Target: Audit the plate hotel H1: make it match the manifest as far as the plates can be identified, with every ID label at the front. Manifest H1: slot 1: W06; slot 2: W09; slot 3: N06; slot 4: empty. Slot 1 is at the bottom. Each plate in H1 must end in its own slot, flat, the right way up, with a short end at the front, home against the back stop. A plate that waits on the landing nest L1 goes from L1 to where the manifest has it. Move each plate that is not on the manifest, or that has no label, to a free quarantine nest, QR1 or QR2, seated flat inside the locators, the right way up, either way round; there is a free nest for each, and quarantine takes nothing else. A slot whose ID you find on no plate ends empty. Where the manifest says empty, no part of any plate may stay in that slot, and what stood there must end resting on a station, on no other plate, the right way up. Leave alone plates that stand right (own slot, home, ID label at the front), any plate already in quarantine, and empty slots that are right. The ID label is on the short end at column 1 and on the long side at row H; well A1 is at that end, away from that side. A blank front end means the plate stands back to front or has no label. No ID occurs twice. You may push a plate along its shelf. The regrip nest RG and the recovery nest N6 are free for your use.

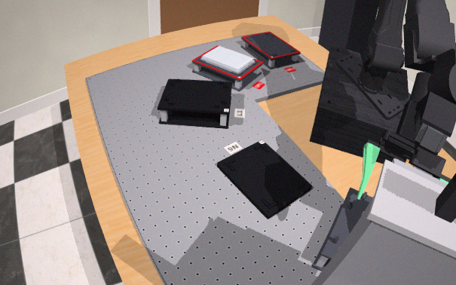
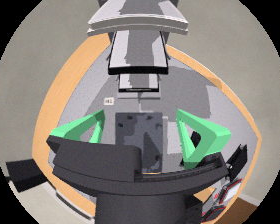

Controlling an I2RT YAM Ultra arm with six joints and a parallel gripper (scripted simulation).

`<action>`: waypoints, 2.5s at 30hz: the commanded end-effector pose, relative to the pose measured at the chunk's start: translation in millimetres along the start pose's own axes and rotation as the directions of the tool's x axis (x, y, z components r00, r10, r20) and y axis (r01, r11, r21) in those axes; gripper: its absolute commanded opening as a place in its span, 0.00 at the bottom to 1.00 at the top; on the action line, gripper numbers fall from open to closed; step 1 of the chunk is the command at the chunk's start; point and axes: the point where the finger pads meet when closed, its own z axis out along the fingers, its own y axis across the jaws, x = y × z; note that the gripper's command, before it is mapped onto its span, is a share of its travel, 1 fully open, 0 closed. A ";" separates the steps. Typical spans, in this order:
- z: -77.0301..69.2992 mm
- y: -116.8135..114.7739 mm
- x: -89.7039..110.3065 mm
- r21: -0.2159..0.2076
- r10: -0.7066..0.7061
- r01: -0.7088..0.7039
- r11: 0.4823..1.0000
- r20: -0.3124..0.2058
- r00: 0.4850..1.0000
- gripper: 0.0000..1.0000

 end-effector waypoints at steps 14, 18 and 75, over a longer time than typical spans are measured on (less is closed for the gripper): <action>-8.6 8.3 -27.3 -0.033 0.014 -0.012 0.999 0.068 0.998 1.00; -8.6 8.3 -27.3 -0.033 0.014 -0.012 0.999 0.068 0.998 1.00; -8.6 8.3 -27.3 -0.033 0.014 -0.012 0.999 0.068 0.998 1.00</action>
